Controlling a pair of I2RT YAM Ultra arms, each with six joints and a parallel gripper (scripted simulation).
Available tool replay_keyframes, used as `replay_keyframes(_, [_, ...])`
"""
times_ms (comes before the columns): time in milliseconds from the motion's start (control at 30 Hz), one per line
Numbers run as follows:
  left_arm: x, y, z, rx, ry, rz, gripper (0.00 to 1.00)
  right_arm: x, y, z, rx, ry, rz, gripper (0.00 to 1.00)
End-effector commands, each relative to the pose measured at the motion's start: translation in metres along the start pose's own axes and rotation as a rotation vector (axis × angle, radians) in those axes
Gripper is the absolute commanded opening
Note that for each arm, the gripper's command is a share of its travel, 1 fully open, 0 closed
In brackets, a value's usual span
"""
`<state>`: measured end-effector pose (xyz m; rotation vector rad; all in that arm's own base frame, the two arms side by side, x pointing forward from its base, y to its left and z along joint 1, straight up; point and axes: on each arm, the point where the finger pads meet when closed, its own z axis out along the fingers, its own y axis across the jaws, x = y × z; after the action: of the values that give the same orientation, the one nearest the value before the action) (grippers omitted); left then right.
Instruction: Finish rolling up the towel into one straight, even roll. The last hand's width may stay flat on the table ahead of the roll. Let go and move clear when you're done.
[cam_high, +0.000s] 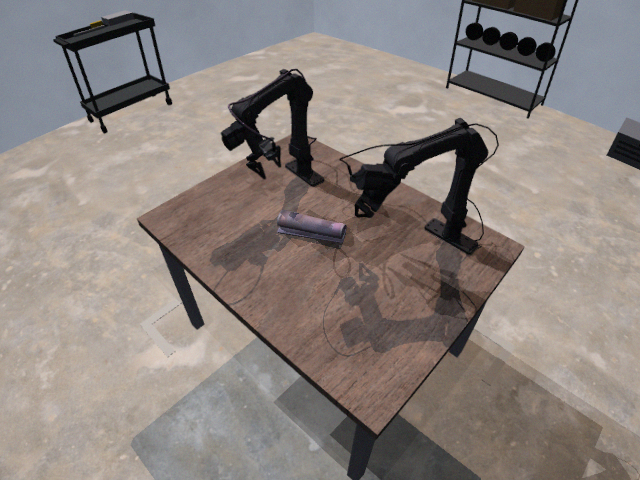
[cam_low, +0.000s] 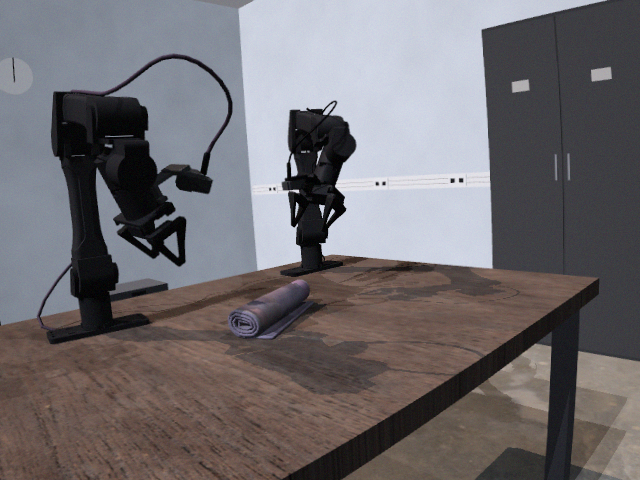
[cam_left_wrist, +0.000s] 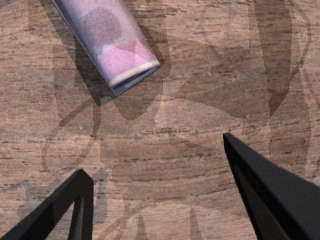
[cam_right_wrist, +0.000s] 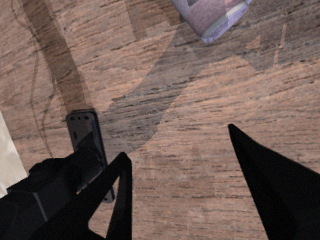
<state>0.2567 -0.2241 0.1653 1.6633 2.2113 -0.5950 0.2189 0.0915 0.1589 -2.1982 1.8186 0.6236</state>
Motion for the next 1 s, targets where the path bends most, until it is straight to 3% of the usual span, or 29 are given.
replay_keyframes(0, [0.008, -0.003, -0.01, -0.139, 0.029, 0.077, 0.85, 0.007, 0.01, -0.013, 0.099, 0.012, -0.08, 0.85])
replay_keyframes(400, [0.032, -0.037, -0.059, -0.451, 0.106, 0.276, 0.85, 0.026, 0.048, -0.061, 0.425, 0.083, -0.236, 0.85])
replay_keyframes(733, [0.04, -0.049, -0.076, -0.56, 0.133, 0.346, 0.85, 0.032, 0.061, -0.077, 0.539, 0.107, -0.291, 0.85])
replay_keyframes(967, [0.041, -0.05, -0.078, -0.57, 0.135, 0.353, 0.85, 0.033, 0.062, -0.079, 0.549, 0.11, -0.296, 0.85])
